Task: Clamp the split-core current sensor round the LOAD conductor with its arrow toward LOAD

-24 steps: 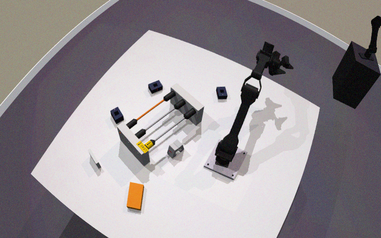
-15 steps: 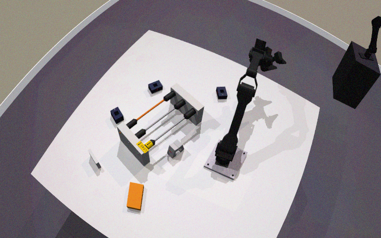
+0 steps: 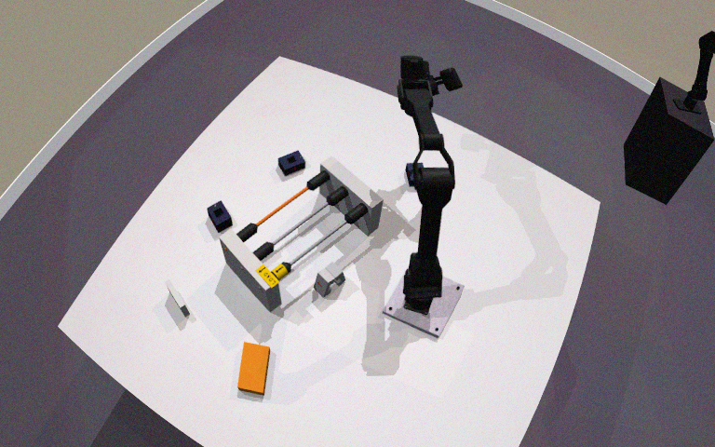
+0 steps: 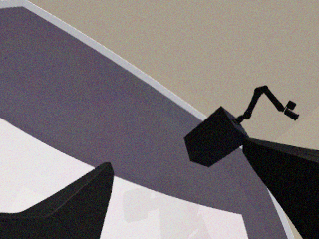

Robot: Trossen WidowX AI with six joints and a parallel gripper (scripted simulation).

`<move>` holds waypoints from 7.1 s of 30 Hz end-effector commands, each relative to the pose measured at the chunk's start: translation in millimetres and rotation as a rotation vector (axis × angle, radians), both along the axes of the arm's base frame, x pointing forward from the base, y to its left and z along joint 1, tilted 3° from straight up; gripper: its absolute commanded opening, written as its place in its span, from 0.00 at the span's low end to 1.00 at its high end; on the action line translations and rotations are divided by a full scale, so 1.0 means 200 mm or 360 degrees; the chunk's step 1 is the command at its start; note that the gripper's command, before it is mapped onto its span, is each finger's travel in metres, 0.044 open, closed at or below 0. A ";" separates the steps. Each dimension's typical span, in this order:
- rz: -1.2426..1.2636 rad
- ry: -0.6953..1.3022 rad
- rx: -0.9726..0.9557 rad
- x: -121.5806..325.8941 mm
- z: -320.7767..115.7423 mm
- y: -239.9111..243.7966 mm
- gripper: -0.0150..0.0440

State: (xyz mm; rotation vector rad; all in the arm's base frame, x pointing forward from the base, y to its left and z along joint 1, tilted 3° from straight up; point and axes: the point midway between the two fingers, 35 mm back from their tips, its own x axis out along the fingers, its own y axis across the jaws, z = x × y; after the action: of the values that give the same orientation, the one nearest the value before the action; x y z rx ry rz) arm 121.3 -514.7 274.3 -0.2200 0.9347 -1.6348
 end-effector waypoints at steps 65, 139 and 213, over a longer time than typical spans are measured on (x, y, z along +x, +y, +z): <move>0.2453 0.0161 0.1679 0.87 -0.18 3.11 1.00; 0.4674 0.3394 -0.0121 0.52 -0.78 2.73 1.00; 0.4430 0.3074 0.0317 0.49 -0.38 2.72 0.25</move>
State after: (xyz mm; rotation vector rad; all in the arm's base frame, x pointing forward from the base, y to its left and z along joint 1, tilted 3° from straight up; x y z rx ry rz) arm 219.6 29.2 198.2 2.5768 -0.8235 -2.4530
